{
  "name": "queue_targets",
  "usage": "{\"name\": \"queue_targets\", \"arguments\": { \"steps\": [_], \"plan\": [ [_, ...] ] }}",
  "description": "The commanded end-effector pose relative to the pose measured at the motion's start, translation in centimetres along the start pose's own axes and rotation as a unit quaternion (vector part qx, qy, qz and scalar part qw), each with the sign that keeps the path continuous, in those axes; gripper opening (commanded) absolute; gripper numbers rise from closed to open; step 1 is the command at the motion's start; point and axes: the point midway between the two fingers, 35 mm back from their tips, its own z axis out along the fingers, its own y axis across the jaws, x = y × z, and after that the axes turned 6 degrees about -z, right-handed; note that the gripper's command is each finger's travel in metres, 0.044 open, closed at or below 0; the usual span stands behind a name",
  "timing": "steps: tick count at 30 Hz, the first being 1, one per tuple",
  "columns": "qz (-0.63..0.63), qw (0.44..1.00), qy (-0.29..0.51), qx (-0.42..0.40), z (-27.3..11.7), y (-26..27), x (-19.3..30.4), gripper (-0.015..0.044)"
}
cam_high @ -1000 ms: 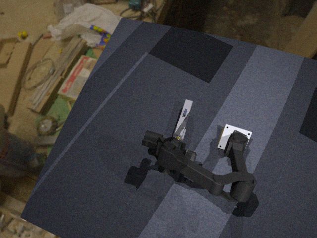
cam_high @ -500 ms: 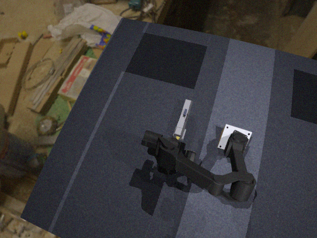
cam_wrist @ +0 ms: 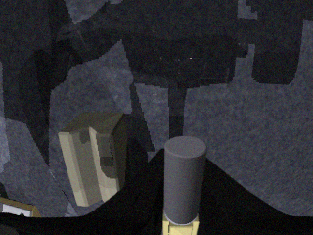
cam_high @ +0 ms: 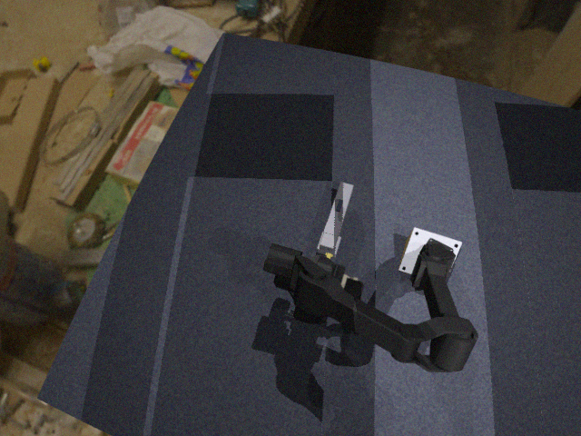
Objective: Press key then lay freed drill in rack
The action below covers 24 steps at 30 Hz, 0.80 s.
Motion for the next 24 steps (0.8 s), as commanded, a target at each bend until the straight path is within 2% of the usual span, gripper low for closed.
{"name": "queue_targets", "arguments": {
  "steps": [1,24],
  "plan": [
    [0.005,1.0,-0.002,-0.002,0.1,0.8,-0.3,0.0],
    [0.005,1.0,-0.003,-0.003,0.2,3.8,-1.6,0.0]
  ]
}}
